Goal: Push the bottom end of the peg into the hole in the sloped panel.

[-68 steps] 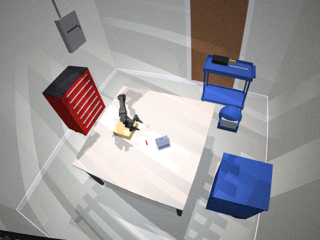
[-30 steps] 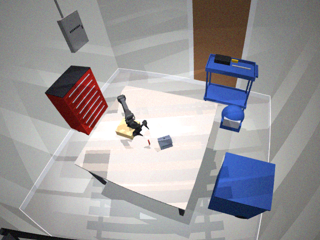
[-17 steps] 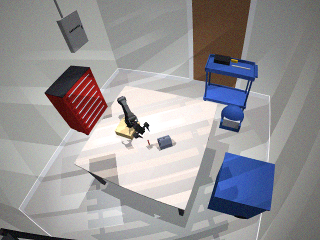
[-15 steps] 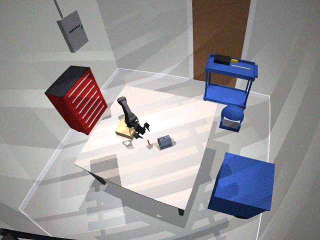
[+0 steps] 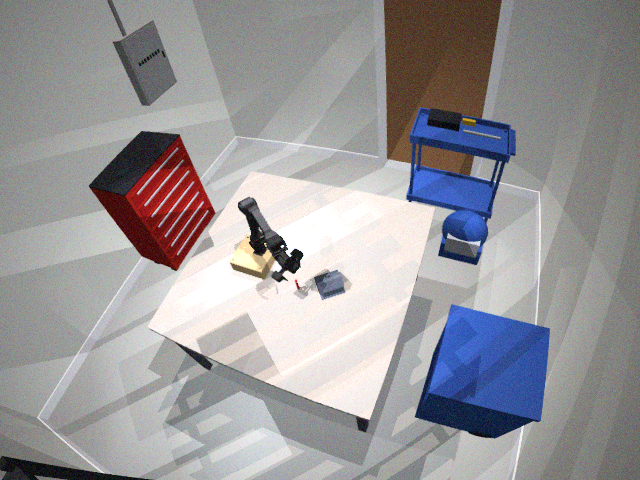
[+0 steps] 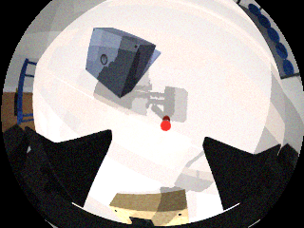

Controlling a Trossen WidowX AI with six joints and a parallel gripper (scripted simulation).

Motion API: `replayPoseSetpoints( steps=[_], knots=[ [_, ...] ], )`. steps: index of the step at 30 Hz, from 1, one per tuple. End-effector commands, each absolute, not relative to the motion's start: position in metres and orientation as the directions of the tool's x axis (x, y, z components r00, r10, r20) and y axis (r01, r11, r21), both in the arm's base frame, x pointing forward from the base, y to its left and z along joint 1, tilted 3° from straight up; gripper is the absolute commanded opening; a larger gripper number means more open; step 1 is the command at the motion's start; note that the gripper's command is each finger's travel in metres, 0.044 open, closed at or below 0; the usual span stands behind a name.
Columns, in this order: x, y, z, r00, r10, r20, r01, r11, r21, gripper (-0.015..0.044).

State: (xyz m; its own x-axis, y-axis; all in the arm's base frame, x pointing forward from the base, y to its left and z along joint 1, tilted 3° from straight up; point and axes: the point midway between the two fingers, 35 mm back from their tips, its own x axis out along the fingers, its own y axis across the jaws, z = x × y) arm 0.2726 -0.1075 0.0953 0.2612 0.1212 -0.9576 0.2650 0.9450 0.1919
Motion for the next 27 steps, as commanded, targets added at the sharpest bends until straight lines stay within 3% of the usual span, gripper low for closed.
replayPoseSetpoints(
  steps=[1,13,27],
  knots=[
    [0.276,-0.108,0.088,0.201,0.104,-0.974,0.207,0.967,0.146,0.044],
    [0.284,-0.108,0.069,0.05,0.049,-0.998,0.032,0.998,0.05,0.044],
    [0.286,-0.108,0.057,0.041,0.045,-0.998,0.021,0.999,0.046,0.044]
  ],
)
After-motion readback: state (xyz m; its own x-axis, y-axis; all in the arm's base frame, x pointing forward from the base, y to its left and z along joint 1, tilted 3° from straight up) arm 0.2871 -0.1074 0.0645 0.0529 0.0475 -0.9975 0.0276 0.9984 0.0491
